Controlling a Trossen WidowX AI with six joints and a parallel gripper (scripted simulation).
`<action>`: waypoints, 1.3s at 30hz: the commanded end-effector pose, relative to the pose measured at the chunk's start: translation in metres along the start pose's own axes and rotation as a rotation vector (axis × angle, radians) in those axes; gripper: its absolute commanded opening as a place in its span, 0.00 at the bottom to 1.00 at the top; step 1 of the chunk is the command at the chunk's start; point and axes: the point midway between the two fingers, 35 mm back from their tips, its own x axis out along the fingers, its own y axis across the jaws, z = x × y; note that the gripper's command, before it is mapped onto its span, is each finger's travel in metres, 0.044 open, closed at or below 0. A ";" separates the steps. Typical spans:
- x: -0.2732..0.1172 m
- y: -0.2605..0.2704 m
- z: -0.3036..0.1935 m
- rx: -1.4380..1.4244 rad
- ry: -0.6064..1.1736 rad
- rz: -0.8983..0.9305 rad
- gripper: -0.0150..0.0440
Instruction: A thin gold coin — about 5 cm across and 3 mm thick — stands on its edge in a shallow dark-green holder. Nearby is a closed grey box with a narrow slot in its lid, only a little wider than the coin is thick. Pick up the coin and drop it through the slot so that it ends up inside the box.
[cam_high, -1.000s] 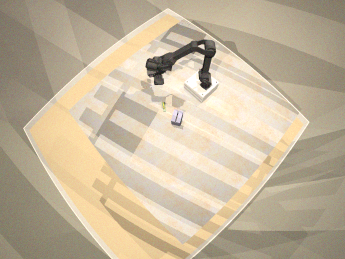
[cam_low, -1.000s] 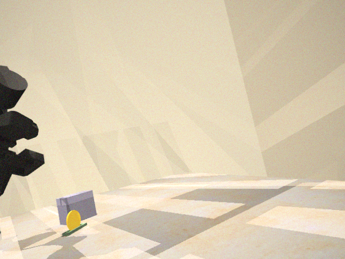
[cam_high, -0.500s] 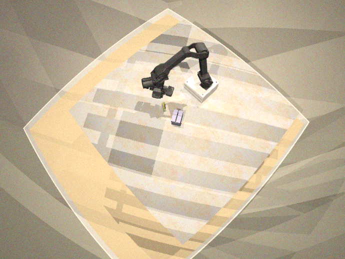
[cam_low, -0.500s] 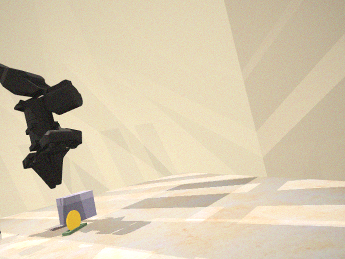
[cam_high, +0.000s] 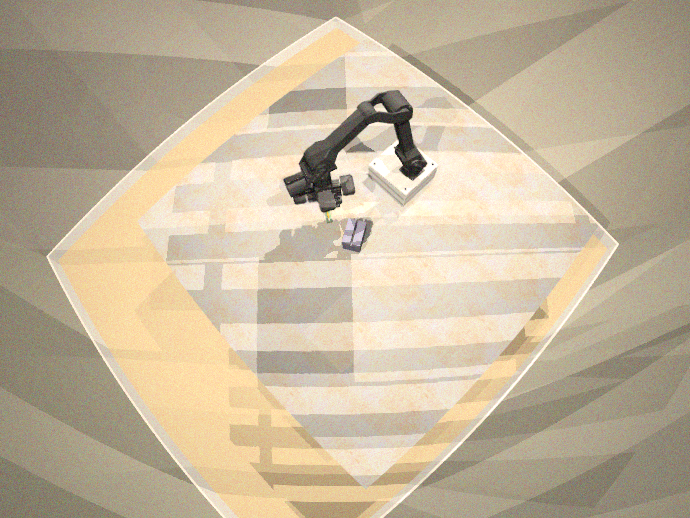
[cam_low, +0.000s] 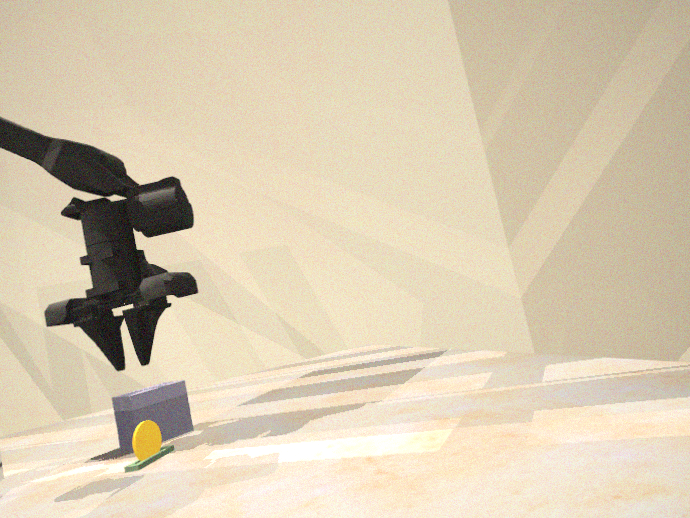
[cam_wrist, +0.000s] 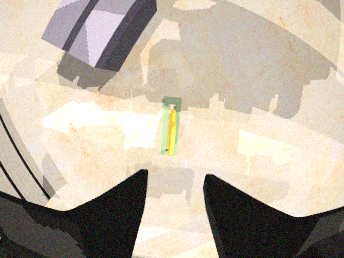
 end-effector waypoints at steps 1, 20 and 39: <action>0.012 0.001 0.002 -0.018 -0.005 0.009 0.53; 0.051 0.000 0.002 -0.018 -0.005 0.009 0.53; 0.079 -0.001 0.002 -0.018 -0.004 0.009 0.53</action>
